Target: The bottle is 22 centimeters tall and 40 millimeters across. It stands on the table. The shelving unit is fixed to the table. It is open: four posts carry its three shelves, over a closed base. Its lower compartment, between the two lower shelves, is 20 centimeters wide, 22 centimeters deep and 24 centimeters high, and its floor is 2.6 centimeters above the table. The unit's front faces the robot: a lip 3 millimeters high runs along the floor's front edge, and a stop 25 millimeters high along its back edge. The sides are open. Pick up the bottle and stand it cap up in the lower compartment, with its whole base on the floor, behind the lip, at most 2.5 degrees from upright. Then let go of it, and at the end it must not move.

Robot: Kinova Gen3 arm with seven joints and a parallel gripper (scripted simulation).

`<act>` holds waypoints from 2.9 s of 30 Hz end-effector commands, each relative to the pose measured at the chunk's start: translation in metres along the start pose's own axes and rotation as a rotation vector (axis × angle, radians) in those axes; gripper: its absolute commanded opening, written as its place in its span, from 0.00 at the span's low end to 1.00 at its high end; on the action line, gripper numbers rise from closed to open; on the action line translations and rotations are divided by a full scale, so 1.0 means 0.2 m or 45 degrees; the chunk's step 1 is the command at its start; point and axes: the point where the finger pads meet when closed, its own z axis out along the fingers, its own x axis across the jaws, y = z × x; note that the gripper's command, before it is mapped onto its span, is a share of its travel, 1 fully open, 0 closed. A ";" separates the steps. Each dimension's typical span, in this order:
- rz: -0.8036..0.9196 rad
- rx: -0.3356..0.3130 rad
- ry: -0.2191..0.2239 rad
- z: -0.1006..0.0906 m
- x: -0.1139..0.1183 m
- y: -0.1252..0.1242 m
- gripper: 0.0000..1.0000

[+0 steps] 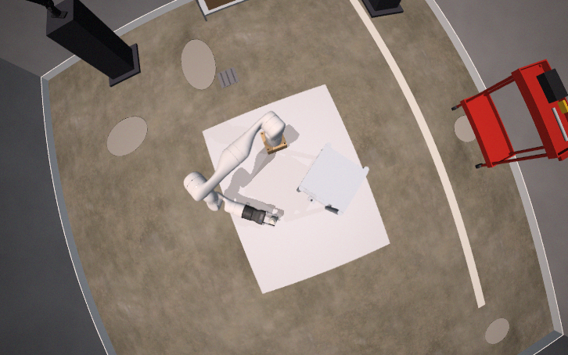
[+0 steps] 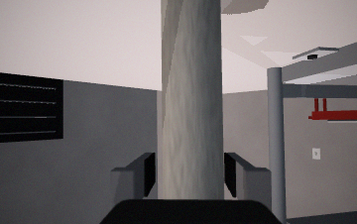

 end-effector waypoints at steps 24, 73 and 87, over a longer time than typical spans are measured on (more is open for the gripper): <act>-0.005 0.011 0.006 0.00 0.01 -0.09 1.00; -0.005 0.011 0.006 0.00 0.01 -0.09 0.00; -0.005 0.011 0.006 0.00 0.01 -0.09 0.00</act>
